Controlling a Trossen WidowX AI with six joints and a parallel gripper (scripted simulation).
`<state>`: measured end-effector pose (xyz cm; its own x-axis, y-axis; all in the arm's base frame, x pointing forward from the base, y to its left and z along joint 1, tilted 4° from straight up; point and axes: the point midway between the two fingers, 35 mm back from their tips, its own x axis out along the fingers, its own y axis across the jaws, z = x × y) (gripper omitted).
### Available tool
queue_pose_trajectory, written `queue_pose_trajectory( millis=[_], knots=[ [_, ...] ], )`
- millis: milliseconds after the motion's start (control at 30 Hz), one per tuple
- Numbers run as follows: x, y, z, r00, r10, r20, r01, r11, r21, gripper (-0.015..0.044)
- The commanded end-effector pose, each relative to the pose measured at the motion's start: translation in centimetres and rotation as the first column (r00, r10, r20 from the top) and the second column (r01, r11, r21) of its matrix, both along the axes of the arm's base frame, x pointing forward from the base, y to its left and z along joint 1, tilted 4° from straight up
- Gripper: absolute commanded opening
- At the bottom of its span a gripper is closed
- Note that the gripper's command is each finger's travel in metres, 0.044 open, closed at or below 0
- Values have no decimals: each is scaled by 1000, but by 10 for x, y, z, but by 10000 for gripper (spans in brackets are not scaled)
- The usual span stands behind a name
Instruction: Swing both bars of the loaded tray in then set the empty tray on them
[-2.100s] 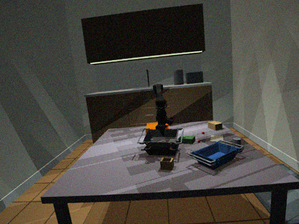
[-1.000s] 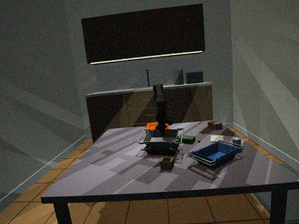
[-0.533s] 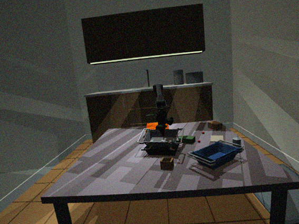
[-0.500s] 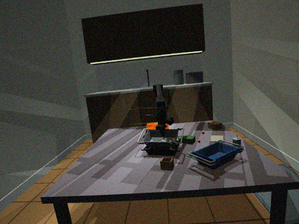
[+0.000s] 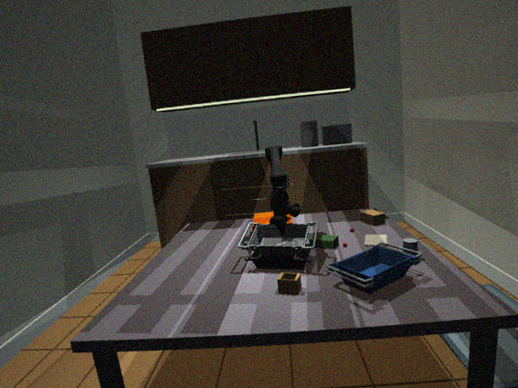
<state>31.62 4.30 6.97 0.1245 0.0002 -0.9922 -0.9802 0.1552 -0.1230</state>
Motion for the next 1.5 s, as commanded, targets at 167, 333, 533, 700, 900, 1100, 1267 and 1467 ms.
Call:
queue_pose_trajectory(
  millis=[167, 333, 533, 700, 900, 1100, 1267, 1467],
  knots=[
    [-8, 1, -11, 1000, -2, -22, 2, 1000, 6, 0],
    [-8, 1, -11, 1000, -2, -22, 2, 1000, 6, 0],
    [-8, 1, -11, 1000, -2, -22, 2, 1000, 6, 0],
    [-8, 1, -11, 1000, -2, -22, 2, 1000, 6, 0],
    [-8, 1, -11, 1000, -2, -22, 2, 1000, 6, 0],
    [-8, 1, -11, 1000, -2, -22, 2, 1000, 6, 0],
    [-8, 1, -11, 1000, -2, -22, 2, 1000, 6, 0],
    [-8, 1, -11, 1000, -2, -22, 2, 1000, 6, 0]
  ],
)
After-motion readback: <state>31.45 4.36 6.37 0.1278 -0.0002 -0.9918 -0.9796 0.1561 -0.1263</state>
